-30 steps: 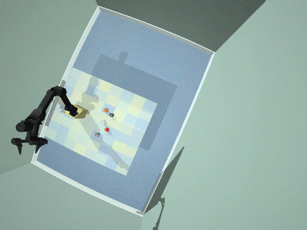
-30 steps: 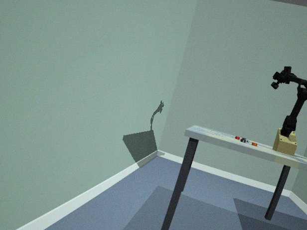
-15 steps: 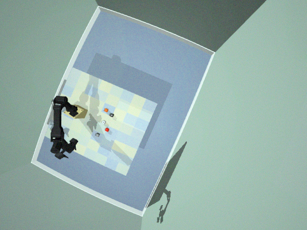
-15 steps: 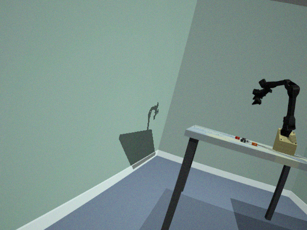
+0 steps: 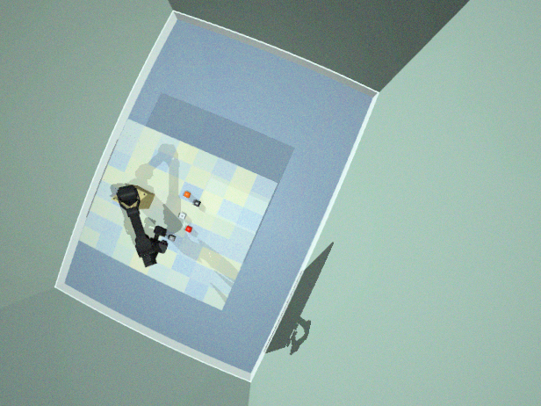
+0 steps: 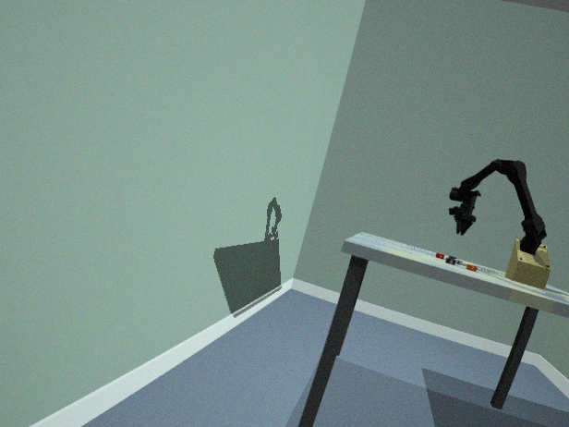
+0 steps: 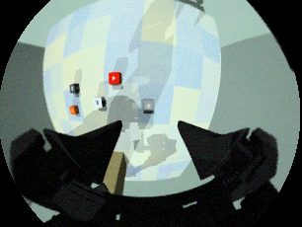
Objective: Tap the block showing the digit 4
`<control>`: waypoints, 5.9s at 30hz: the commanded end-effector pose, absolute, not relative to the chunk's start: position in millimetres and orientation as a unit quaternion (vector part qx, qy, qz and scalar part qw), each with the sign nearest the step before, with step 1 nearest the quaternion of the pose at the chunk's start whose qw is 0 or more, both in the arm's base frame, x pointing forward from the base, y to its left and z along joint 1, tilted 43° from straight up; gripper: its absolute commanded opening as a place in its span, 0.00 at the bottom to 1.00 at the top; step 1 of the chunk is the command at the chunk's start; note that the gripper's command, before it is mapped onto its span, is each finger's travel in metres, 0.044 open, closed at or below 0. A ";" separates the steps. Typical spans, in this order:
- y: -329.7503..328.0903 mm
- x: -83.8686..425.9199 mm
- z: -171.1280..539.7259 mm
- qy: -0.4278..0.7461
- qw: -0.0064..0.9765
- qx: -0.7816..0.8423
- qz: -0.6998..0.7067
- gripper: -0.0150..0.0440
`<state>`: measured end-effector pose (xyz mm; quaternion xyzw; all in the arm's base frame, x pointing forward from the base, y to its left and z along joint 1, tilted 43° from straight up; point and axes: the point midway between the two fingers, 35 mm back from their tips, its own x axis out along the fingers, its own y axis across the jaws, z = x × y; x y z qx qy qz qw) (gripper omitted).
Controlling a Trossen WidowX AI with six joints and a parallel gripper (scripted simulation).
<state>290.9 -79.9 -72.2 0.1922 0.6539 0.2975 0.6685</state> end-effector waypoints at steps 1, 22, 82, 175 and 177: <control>-72.7 285.9 -74.1 0.659 0.655 0.211 0.302 0.93; -65.3 288.2 -66.0 0.659 0.656 0.211 0.301 0.93; 139.5 229.8 126.6 0.658 0.652 0.217 0.307 0.93; 58.9 343.6 -67.7 0.657 0.655 0.214 0.306 0.29; 59.6 343.6 -68.5 0.657 0.655 0.214 0.306 0.29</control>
